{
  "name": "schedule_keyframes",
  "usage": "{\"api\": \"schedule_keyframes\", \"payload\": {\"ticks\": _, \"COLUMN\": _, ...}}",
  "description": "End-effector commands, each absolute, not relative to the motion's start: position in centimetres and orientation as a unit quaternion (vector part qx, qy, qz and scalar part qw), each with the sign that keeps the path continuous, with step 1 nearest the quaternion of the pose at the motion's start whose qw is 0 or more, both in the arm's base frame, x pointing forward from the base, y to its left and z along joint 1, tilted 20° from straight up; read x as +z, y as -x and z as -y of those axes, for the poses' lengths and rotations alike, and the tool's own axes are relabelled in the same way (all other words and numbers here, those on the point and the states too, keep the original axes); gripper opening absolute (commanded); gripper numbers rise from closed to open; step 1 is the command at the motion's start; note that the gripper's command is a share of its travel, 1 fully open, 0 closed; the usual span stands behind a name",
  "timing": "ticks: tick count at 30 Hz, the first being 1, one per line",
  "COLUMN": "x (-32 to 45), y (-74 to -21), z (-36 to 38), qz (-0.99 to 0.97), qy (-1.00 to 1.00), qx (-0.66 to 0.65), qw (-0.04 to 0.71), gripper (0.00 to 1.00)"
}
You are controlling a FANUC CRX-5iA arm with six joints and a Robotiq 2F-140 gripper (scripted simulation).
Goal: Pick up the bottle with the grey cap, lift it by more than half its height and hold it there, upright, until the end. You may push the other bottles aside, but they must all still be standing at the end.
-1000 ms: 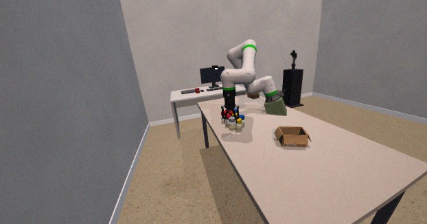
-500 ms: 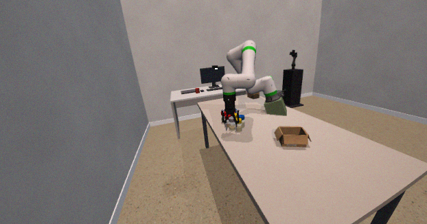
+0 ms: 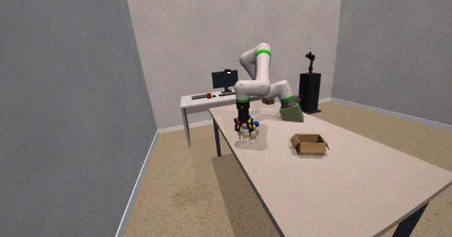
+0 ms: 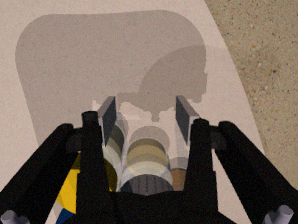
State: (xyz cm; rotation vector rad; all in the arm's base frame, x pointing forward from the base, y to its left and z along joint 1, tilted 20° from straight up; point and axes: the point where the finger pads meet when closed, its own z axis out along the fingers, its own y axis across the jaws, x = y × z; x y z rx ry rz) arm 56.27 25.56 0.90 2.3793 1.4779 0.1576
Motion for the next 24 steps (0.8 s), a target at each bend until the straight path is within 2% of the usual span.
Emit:
{"api": "schedule_keyframes", "payload": {"ticks": 1, "x": 1.0, "y": -56.2, "z": -25.3, "qz": -0.52, "qy": -0.836, "qx": 0.056, "qw": 0.167, "gripper": 0.51}}
{"api": "schedule_keyframes", "payload": {"ticks": 24, "x": 1.2, "y": -55.1, "z": -23.2, "qz": -0.519, "qy": -0.836, "qx": 0.056, "qw": 0.167, "gripper": 0.51}}
